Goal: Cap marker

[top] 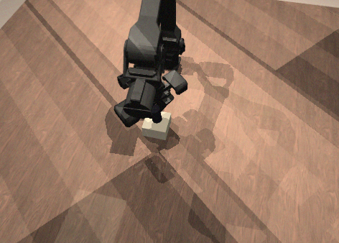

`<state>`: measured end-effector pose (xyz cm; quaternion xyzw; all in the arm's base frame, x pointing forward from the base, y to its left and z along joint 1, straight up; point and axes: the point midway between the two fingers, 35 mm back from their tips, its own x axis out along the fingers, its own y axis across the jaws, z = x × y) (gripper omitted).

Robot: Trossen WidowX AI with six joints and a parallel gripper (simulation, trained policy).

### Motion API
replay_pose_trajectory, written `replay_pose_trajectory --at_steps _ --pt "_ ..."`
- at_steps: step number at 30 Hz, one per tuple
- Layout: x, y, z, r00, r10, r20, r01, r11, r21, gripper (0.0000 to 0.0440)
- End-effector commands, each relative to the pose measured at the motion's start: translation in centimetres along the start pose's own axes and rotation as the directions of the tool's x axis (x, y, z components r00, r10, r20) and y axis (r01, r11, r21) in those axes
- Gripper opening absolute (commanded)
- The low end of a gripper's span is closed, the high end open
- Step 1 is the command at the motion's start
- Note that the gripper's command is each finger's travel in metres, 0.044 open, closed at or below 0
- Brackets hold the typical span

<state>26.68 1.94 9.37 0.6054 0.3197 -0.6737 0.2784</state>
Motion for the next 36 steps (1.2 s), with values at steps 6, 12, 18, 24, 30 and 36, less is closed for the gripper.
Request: replay_pose_trajectory --at_steps 6,12,18,24,30,36 --pt "1.68 0.58 0.79 0.999 -0.005 0.052 0.005 1.0 0.005 0.0103" --pt "1.69 0.6 0.8 0.999 -0.004 0.052 0.004 1.0 0.003 0.0111" --pt "1.69 0.63 0.81 0.999 -0.003 0.052 0.002 1.0 0.002 0.012" --pt "1.7 0.65 0.81 0.999 -0.001 0.052 0.001 1.0 0.001 0.0129" --pt "1.72 0.76 0.85 0.999 0.004 0.052 -0.004 1.0 -0.006 0.0137" --pt "1.72 0.52 1.21 0.998 0.009 0.055 -0.008 1.0 -0.021 0.0168"
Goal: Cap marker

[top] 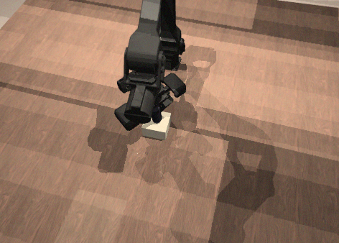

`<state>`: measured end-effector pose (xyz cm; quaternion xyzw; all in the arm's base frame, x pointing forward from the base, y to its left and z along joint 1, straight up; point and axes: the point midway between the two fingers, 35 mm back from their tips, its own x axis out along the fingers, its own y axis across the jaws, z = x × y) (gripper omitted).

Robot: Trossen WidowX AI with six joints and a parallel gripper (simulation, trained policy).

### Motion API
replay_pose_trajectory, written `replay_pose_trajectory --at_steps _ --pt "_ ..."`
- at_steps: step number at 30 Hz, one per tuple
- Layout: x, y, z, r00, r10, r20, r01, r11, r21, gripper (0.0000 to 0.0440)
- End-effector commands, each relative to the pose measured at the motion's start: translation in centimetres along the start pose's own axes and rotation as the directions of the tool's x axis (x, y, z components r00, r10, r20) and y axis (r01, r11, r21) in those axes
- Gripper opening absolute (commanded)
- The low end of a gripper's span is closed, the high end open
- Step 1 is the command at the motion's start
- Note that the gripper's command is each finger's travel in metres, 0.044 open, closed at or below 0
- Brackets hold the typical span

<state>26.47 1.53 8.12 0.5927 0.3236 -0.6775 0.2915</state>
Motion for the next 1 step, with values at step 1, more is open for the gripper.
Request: replay_pose_trajectory --at_steps 1 --pt "0.43 0.12 0.89 1.0 0.002 0.027 -0.002 1.0 0.005 0.0187"
